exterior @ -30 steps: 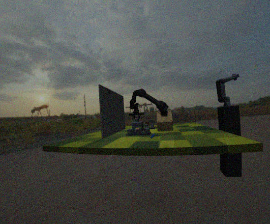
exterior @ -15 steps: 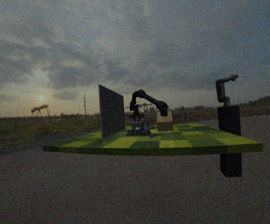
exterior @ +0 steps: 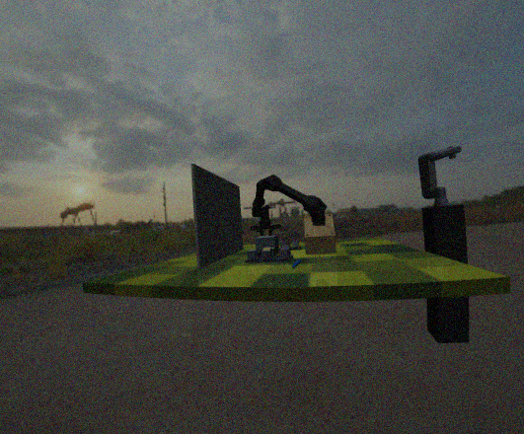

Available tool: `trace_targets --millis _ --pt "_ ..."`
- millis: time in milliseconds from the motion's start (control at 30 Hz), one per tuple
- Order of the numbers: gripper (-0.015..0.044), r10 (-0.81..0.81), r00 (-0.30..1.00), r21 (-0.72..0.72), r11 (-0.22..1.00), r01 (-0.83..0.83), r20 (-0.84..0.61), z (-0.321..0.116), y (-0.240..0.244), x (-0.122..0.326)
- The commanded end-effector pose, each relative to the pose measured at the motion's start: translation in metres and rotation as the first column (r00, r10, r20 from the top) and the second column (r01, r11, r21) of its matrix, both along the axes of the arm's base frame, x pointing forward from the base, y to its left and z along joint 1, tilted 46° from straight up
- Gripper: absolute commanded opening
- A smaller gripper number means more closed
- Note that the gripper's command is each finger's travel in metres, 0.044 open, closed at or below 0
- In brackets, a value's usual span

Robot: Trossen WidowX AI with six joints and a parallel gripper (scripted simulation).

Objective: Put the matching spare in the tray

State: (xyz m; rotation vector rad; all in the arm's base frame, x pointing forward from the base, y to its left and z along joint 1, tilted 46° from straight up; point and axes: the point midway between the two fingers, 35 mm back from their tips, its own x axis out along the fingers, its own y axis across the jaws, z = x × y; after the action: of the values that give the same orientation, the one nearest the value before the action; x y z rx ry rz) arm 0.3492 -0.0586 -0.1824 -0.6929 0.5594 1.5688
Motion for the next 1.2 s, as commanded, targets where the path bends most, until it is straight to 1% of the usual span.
trace_targets --millis 0,933,1167 --pt "0.0000 -0.006 1.000 0.005 1.000 0.006 -0.006 -0.005 0.005 -0.003" --pt "0.0000 -0.005 1.000 0.011 1.000 0.005 -0.007 -0.025 0.030 -0.010" --pt "0.0184 0.002 1.000 0.007 1.000 -0.002 -0.001 -0.023 0.028 -0.007"
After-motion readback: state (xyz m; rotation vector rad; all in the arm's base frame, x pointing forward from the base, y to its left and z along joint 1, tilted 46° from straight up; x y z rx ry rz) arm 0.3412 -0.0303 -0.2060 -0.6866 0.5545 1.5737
